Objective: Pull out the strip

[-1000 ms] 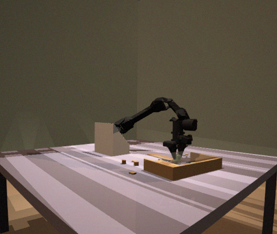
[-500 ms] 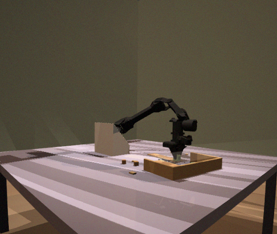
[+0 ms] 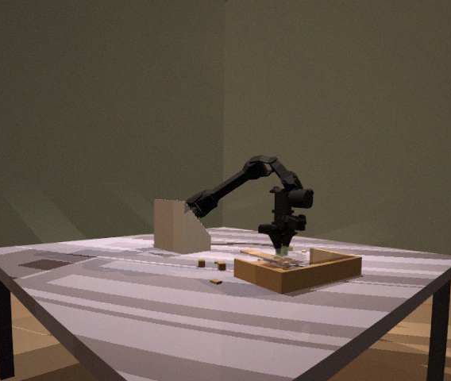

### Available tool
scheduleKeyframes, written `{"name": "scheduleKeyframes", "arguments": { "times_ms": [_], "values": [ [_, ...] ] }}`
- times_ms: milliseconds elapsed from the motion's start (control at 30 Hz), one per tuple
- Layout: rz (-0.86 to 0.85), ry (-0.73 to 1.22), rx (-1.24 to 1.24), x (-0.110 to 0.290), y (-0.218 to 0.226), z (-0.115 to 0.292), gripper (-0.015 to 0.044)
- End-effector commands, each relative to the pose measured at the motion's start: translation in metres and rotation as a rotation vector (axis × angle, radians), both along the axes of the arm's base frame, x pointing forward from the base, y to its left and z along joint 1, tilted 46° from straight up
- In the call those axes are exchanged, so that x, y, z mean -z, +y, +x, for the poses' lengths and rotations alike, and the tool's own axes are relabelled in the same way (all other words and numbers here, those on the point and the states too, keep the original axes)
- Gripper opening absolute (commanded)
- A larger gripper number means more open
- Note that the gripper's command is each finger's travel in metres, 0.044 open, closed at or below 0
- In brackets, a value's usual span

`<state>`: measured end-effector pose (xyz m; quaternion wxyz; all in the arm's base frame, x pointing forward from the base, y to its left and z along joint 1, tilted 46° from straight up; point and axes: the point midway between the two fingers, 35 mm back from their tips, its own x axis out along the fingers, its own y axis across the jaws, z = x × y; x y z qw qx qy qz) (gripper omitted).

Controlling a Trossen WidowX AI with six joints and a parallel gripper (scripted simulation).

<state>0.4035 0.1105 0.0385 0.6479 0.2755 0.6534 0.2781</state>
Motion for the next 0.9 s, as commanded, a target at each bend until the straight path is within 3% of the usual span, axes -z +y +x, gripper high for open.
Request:
{"name": "scheduleKeyframes", "arguments": {
  "times_ms": [0, 867],
  "values": [
    [0.000, -0.001, -0.003, -0.007, -0.012, -0.018, 0.0000],
    [0.001, 0.006, -0.002, -0.001, -0.035, -0.090, 0.0000]
  ]
}}
